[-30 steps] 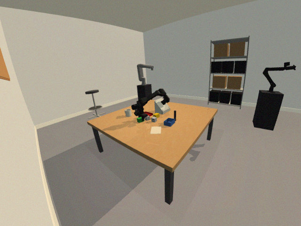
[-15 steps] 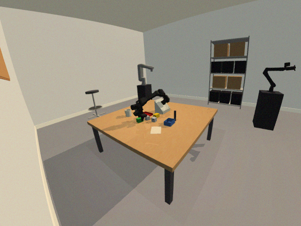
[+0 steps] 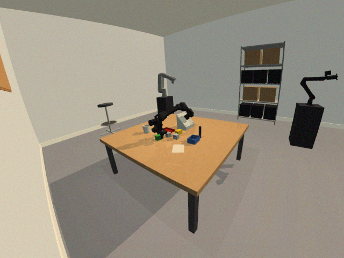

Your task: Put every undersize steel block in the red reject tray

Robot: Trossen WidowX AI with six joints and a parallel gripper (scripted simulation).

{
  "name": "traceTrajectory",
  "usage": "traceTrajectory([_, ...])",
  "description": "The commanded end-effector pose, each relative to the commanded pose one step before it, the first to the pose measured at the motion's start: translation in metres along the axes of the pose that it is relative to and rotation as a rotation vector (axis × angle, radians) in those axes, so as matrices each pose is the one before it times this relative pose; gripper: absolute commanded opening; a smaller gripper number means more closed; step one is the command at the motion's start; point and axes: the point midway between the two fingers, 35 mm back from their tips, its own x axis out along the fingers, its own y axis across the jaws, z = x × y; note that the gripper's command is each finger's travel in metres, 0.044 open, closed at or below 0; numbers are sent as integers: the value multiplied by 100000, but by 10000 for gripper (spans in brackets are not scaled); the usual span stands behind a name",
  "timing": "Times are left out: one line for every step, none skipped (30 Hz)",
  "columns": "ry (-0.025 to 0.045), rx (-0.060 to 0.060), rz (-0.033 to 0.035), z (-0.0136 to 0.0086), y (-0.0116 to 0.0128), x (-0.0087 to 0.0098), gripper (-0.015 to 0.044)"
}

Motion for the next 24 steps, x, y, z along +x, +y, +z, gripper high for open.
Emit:
traceTrajectory([-182, -290, 417, 323, -31, -113, 0])
traceTrajectory([-3, -3, 0, 56, 0, -1, 0])
traceTrajectory([11, 22, -44, -17, 1, -257, 0])
traceTrajectory([39, 66, -122, -62, 4, -773, 0])
traceTrajectory([74, 99, -158, -123, 8, -1161, 0])
traceTrajectory([60, 65, -87, -102, 7, -774, 0])
traceTrajectory([22, 22, -26, -37, 3, -258, 0])
traceTrajectory([669, 137, 4, -76, 21, -6, 0])
traceTrajectory([959, 197, 10, -110, 31, -10, 0])
traceTrajectory([333, 69, 5, -39, 11, -3, 0])
traceTrajectory([0, 0, 0, 0, 0, 0, 0])
traceTrajectory([-82, 114, 92, 18, -23, 168, 0])
traceTrajectory([-29, 23, 20, 6, -4, 19, 0])
traceTrajectory([-51, 28, 30, 10, -4, 13, 0])
traceTrajectory([-279, 149, 178, 52, -7, 40, 0])
traceTrajectory([-62, 33, 40, 11, -2, 9, 0])
traceTrajectory([-216, 115, 140, 40, -6, 31, 0])
traceTrajectory([0, 0, 0, 0, 0, 0, 0])
traceTrajectory([78, -33, -11, -12, 22, 13, 0])
traceTrajectory([39, -17, -6, -6, 11, 6, 0])
traceTrajectory([39, -17, -6, -6, 11, 6, 0])
traceTrajectory([0, 0, 0, 0, 0, 0, 0])
traceTrajectory([0, 0, 0, 0, 0, 0, 0])
traceTrajectory([-6, 1, -15, 11, -1, -175, 0])
